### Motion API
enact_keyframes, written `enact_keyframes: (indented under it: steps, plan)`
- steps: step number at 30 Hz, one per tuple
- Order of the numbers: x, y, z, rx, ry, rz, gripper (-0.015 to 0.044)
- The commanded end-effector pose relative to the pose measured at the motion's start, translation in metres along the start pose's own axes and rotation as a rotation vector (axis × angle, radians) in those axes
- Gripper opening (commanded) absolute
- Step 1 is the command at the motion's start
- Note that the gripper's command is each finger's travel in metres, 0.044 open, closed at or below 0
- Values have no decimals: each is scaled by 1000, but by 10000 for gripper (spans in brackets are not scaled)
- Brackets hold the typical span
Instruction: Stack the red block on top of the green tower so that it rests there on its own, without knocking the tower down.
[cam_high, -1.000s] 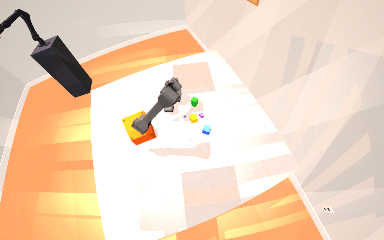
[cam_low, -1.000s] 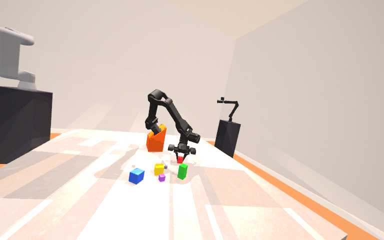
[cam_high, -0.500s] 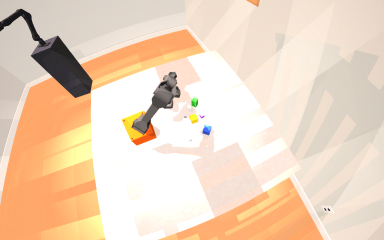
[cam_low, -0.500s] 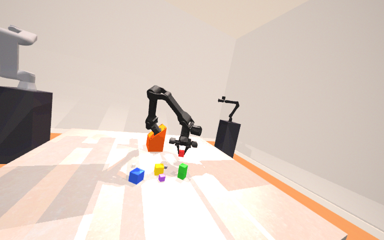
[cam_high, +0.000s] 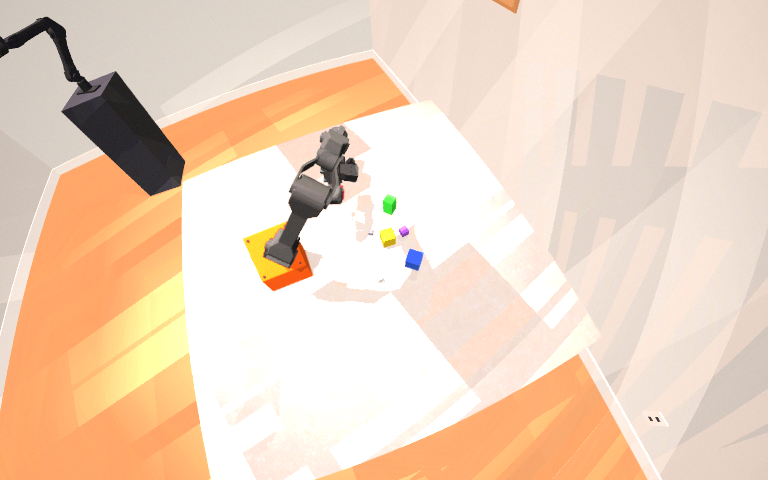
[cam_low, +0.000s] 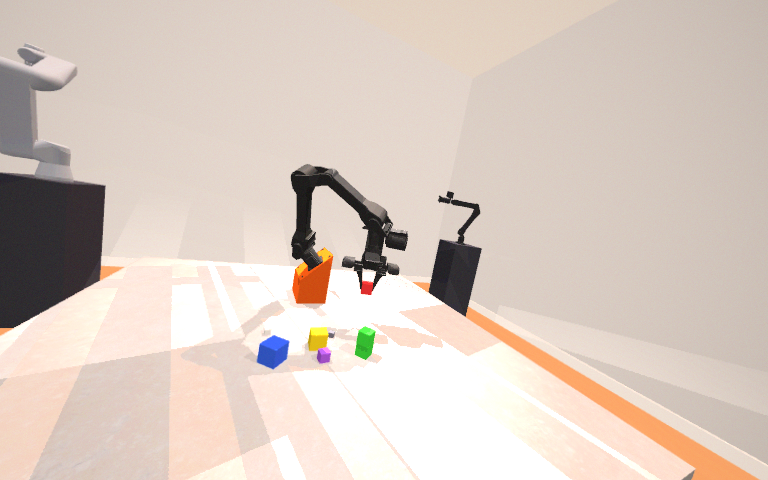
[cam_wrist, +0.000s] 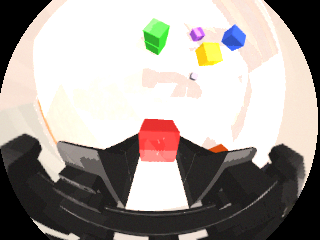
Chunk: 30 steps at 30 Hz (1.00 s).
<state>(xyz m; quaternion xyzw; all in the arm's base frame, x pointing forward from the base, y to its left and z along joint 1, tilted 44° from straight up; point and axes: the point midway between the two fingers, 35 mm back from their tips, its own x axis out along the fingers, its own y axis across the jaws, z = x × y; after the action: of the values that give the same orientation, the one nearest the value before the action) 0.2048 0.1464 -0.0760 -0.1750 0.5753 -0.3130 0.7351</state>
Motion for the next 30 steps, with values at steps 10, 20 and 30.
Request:
enact_keyframes:
  steps: [10,20,30]
  plan:
    - [-6,9,26,4,8,1,0]
    - [-9,18,75,5,7,6,0]
    - [-7,19,125,9,3,4,0]
